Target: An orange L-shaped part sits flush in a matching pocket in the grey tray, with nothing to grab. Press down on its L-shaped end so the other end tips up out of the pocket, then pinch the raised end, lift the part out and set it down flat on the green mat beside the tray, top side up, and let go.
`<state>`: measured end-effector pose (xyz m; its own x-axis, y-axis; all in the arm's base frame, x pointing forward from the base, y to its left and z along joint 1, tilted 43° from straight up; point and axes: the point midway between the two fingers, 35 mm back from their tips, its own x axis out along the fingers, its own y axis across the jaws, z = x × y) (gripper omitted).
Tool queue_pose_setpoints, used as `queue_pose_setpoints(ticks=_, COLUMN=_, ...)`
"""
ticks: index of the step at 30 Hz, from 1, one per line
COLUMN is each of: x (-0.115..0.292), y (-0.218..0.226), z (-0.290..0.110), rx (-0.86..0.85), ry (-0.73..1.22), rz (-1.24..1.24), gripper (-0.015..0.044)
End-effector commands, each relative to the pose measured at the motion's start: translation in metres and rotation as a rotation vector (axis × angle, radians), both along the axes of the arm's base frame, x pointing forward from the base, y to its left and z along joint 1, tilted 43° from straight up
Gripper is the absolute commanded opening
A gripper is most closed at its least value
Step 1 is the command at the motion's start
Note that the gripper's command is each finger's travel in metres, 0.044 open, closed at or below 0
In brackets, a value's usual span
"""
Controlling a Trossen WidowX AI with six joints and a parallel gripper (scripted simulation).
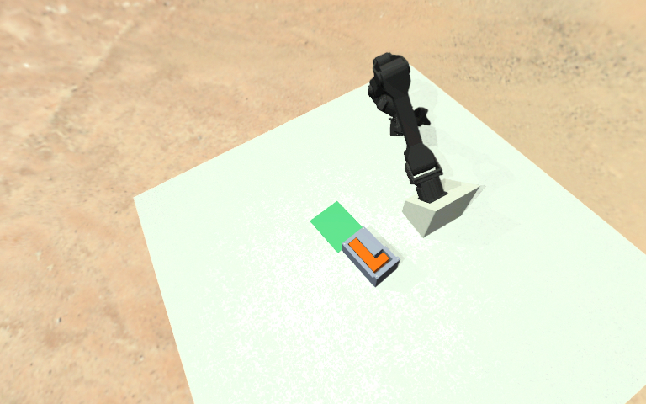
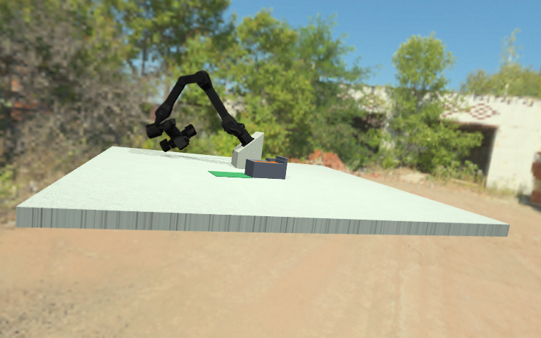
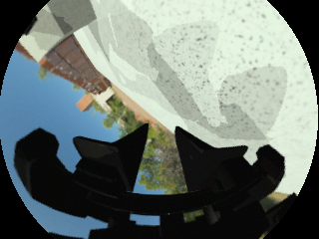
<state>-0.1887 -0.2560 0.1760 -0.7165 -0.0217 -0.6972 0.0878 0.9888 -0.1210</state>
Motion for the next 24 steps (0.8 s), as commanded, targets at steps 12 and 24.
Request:
queue_pose_setpoints(ticks=12, x=0.187, y=-0.071, z=0.022, rx=-0.533, ry=-0.293, rz=0.177, gripper=0.0180)
queue_pose_setpoints(ticks=24, x=0.322, y=-0.041, z=-0.005, rx=-0.539, ry=-0.529, rz=0.297, gripper=0.0180)
